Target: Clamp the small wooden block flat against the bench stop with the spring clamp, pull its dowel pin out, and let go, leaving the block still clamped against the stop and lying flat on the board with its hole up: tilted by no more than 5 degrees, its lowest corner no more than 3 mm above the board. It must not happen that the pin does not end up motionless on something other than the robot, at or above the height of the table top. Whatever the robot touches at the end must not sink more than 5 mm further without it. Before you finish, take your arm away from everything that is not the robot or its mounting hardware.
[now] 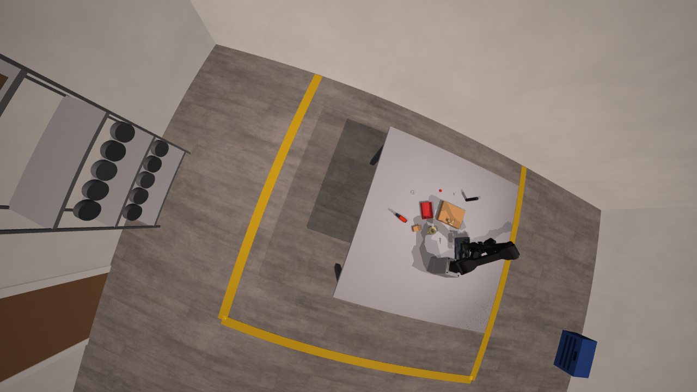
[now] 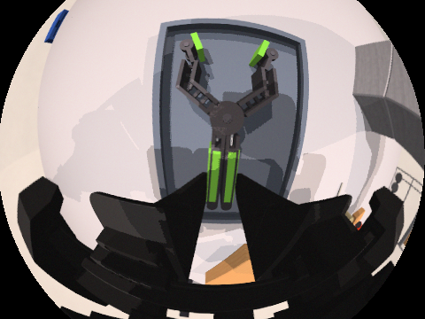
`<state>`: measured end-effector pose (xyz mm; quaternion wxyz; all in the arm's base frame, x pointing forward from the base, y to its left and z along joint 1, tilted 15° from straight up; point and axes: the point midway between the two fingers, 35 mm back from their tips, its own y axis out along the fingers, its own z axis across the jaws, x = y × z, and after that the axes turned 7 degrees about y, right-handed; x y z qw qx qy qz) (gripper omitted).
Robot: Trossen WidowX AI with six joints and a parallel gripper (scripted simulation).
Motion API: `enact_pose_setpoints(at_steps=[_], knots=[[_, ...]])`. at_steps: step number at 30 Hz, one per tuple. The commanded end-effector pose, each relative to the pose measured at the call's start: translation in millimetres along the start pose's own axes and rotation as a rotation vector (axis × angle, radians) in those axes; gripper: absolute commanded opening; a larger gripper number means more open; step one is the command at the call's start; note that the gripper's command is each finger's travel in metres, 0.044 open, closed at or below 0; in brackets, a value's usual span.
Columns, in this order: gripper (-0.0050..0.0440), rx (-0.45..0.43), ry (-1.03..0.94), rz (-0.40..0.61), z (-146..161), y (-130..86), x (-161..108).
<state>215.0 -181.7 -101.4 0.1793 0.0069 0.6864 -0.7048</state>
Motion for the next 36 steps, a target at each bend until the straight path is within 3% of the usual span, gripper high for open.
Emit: enact_pose_setpoints(at_steps=[1,10,36], knots=[[0.007,0.0,0.0,0.0,0.0,0.0,0.0],[0.0,0.0,0.0,0.0,0.0,0.0,0.0],[0.0,0.0,0.0,0.0,1.2,-6.1,-0.5]])
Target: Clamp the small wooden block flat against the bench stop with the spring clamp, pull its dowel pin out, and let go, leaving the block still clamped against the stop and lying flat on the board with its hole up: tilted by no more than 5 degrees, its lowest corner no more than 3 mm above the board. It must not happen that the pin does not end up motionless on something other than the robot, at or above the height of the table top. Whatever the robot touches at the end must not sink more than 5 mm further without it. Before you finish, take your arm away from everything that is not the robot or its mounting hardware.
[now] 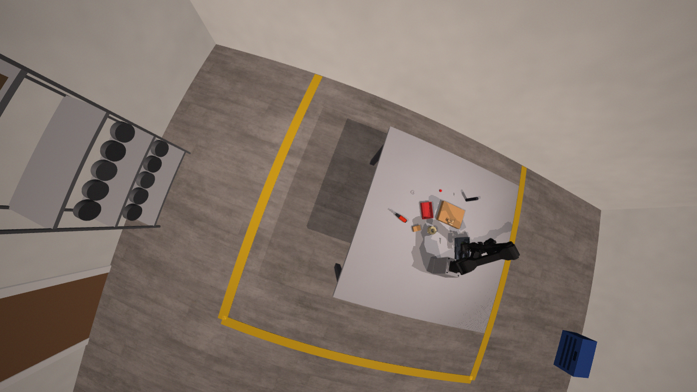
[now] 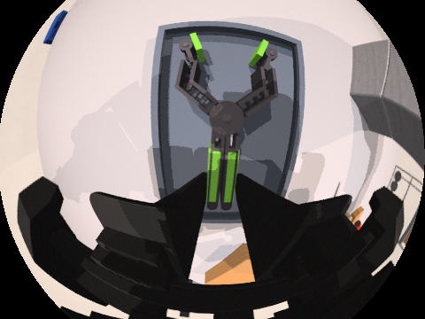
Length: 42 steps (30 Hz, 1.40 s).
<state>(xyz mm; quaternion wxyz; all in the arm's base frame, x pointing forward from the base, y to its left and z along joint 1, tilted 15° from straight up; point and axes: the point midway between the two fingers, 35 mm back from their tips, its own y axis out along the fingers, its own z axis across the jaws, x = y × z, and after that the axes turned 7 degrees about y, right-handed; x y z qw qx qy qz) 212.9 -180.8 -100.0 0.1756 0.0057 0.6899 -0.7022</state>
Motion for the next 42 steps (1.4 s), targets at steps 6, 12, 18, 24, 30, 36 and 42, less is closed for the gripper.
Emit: enact_pose_setpoints(at_steps=[6,12,18,24,30,36,42], knots=[[0.0,0.009,-0.004,0.005,3,-6,-2],[0.0,0.009,-0.004,0.005,4,-10,-2],[0.0,0.009,-0.004,0.005,4,-14,-3],[0.0,0.009,-0.004,0.005,4,-16,-3],[0.0,0.009,-0.004,0.005,5,-19,-3],[0.0,0.009,-0.004,0.005,5,-22,-3],[0.0,0.009,-0.004,0.005,6,-25,-3]])
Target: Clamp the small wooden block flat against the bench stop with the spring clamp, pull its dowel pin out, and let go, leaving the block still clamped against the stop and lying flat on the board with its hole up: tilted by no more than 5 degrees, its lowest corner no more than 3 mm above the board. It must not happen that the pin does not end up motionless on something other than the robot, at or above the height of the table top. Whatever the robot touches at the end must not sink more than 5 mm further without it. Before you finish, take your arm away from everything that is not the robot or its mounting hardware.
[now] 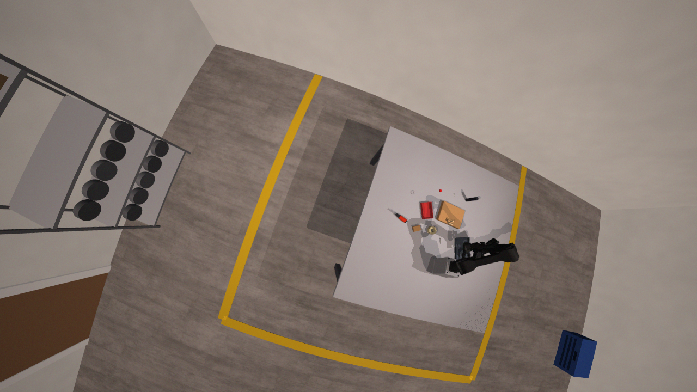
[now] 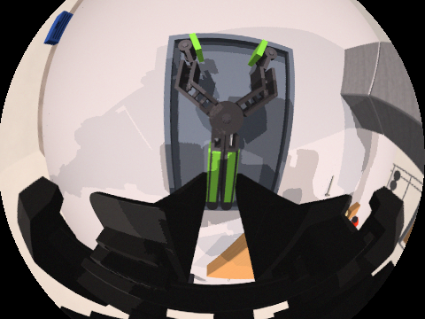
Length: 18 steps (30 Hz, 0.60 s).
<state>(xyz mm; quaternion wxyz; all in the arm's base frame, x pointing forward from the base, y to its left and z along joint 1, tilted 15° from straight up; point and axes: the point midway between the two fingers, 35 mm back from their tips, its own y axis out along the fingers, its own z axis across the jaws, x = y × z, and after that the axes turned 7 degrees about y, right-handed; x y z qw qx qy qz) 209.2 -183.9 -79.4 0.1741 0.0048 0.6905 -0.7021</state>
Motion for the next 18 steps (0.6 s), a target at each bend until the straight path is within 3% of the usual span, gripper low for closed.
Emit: enact_pose_setpoints(at_steps=[1,18], knots=[[0.0,0.01,-0.005,0.008,2.5,-5.2,-2.3],[0.0,0.01,-0.005,0.008,3.2,-14.2,-2.5]])
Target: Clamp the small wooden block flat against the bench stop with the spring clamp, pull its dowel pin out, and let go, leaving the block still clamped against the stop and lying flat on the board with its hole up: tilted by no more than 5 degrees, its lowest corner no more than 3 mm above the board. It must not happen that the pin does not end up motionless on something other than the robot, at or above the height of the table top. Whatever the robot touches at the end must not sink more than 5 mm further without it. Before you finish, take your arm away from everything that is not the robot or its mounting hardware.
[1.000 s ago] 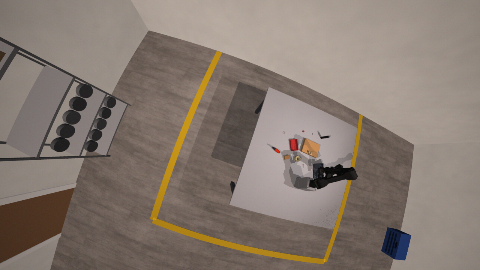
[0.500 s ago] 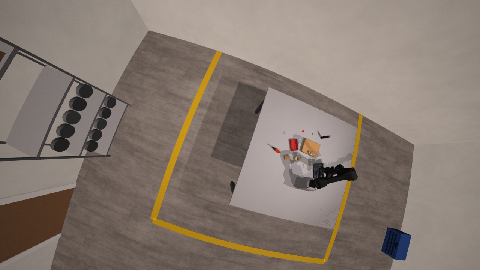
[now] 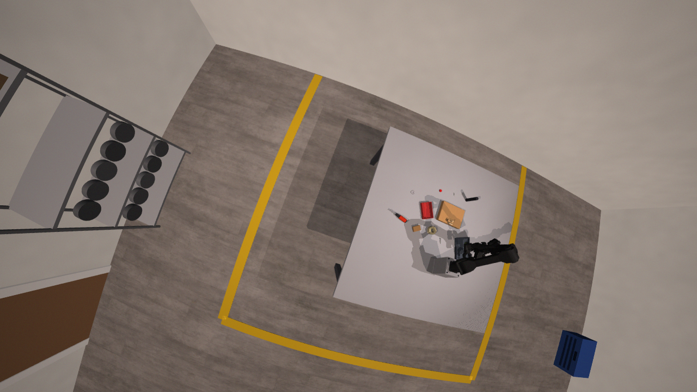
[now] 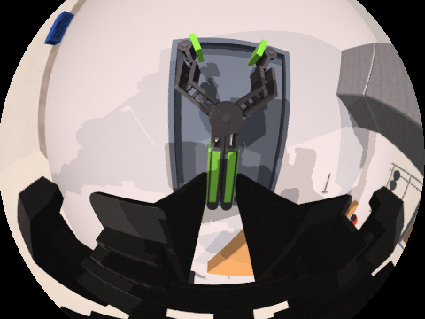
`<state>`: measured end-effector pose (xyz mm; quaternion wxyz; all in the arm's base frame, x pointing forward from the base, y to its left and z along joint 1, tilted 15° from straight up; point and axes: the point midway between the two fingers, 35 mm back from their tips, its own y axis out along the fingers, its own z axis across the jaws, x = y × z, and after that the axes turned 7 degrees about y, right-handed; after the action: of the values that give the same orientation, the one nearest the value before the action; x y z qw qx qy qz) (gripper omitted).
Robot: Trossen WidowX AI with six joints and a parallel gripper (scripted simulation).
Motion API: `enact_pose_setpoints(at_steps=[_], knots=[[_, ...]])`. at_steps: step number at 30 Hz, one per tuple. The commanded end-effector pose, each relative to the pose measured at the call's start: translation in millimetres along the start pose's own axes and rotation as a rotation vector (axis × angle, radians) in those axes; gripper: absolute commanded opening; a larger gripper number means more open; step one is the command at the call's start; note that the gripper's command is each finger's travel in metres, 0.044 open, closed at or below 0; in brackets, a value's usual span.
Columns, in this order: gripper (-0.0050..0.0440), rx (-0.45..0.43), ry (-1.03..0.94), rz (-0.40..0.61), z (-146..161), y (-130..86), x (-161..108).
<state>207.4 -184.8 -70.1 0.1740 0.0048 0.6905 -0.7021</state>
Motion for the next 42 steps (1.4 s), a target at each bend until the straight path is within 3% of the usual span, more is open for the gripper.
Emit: enact_pose_setpoints(at_steps=[1,42], knots=[[0.0,0.01,-0.005,0.008,2,-5,-2],[0.0,0.01,-0.004,0.007,3,-28,-2]])
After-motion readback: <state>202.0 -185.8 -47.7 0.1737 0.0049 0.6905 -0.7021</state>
